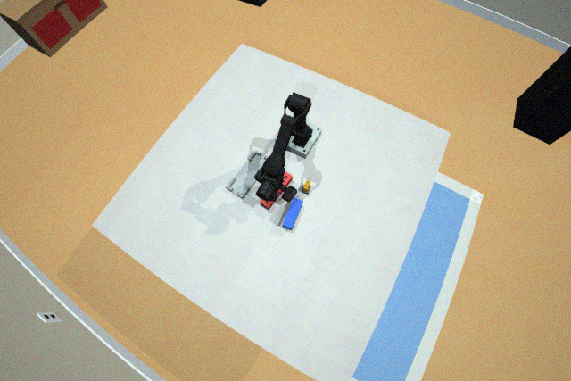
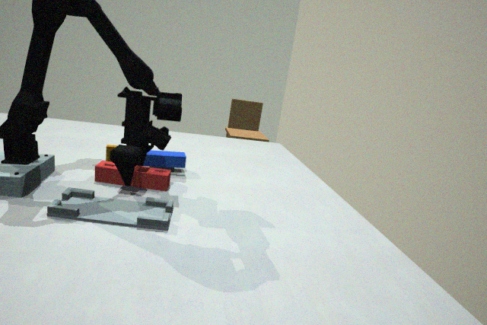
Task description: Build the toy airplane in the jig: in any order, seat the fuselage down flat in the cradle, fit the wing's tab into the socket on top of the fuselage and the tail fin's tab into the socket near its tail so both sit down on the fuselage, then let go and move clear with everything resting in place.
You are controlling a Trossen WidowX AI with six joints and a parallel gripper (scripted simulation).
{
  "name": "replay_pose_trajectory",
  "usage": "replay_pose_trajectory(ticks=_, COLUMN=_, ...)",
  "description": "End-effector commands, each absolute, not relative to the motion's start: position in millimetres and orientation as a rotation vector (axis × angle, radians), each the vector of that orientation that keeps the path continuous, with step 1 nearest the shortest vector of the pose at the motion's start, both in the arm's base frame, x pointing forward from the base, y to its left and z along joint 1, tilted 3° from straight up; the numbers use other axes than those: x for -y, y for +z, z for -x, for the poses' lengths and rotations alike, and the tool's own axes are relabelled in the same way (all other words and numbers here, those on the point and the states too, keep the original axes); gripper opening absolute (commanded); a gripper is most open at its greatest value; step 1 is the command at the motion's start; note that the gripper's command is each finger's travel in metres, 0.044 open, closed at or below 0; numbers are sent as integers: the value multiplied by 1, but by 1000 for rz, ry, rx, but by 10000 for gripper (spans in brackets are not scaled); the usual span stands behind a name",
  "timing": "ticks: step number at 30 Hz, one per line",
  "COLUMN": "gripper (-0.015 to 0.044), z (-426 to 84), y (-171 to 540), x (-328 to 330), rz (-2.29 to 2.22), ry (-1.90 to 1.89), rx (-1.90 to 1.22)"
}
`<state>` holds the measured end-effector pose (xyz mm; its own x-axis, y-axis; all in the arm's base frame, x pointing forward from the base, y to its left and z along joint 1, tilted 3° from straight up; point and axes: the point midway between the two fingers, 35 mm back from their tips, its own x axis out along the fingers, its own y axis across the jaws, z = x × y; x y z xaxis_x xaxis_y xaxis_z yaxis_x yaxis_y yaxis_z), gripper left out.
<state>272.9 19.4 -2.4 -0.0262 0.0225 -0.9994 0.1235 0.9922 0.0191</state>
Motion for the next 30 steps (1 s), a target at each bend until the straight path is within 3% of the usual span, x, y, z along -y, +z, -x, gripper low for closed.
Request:
replay_pose_trajectory(ticks=1, gripper=414, z=-271, y=-6, x=-20, rz=-119, ry=-80, rx=-1600)
replay_pose_trajectory(ticks=9, gripper=204, z=-271, y=-6, x=-20, rz=-119, ry=-80, rx=-1600)
replay_pose_trajectory(ticks=16, gripper=157, z=-271, y=-6, x=-20, rz=-119, ry=-80, rx=-1600)
replay_pose_trajectory(ticks=22, gripper=0, z=-274, y=4, x=-20, rz=-119, ry=-80, rx=-1600)
replay_pose_trajectory(ticks=30, gripper=0, z=-279, y=28, x=-20, rz=-119, ry=-80, rx=-1600)
